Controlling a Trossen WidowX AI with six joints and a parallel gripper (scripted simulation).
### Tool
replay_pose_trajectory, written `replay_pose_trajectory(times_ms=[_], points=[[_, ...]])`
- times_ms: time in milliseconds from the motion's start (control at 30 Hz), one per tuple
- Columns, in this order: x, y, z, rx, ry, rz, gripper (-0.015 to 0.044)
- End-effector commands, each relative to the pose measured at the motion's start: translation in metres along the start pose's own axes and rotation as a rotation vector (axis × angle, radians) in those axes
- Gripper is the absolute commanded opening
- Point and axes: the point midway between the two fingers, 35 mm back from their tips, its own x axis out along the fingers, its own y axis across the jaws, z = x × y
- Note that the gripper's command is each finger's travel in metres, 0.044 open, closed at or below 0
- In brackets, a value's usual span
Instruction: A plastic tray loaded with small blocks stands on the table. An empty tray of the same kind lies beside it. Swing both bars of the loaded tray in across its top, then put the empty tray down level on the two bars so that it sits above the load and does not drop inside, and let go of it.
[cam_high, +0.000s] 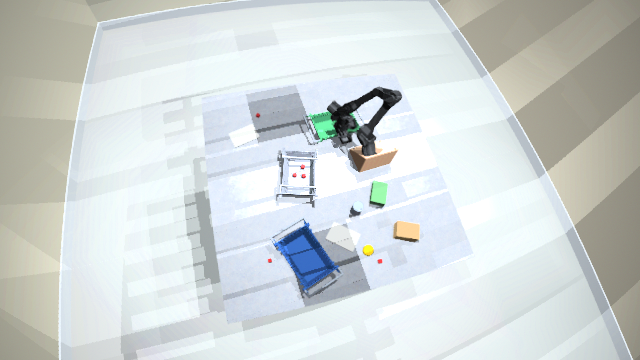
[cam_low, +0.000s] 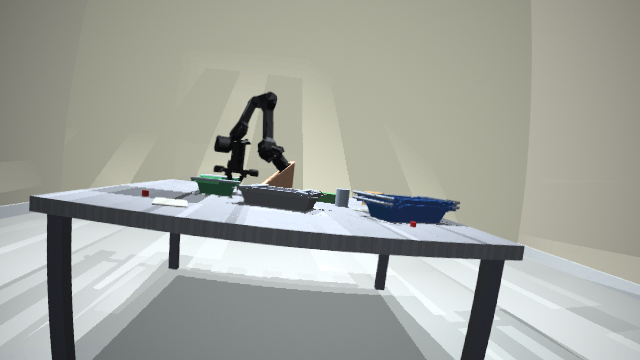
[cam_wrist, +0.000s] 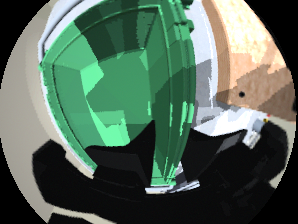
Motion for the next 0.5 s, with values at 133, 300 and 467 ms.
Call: replay_pose_trajectory(times_ms=[133, 300, 467], points=[[-0.017, -0.002, -0.005, 0.001, 0.003, -0.017, 0.0000], [-0.035, -0.002, -0.007, 0.003, 0.003, -0.022, 0.0000], [-0.053, -0.002, -0.006, 0.003, 0.003, -0.022, 0.0000]])
